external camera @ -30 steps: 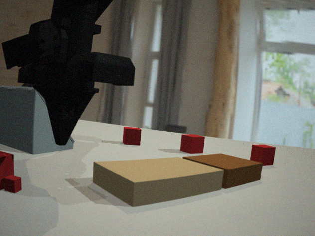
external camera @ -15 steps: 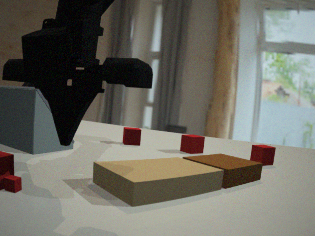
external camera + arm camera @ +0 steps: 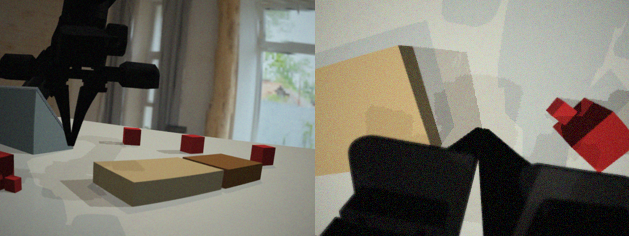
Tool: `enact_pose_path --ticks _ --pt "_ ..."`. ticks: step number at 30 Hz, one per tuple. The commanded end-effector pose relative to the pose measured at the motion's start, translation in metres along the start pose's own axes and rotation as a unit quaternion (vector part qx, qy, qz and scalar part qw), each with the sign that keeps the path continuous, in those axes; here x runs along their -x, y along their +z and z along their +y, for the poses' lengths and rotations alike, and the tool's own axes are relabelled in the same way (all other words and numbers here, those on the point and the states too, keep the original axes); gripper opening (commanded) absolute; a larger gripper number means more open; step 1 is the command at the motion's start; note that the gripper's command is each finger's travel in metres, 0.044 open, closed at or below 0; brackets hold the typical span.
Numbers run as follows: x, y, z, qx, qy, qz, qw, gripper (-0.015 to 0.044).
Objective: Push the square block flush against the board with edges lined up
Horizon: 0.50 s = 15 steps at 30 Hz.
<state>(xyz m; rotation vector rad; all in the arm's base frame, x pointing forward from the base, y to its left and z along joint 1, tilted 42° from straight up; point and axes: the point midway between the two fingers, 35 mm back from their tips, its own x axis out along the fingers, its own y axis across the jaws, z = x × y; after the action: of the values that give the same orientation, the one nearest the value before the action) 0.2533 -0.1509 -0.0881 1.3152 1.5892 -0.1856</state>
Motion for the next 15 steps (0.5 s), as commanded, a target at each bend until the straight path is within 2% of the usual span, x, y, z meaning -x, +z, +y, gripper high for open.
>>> enact_pose_path --ticks 1,15 --pt "0.0006 0.0015 0.0030 0.079 0.002 0.000 0.997 0.0000" --pt "0.0012 0.0043 0.0097 0.317 0.002 0.000 0.948 0.0000"
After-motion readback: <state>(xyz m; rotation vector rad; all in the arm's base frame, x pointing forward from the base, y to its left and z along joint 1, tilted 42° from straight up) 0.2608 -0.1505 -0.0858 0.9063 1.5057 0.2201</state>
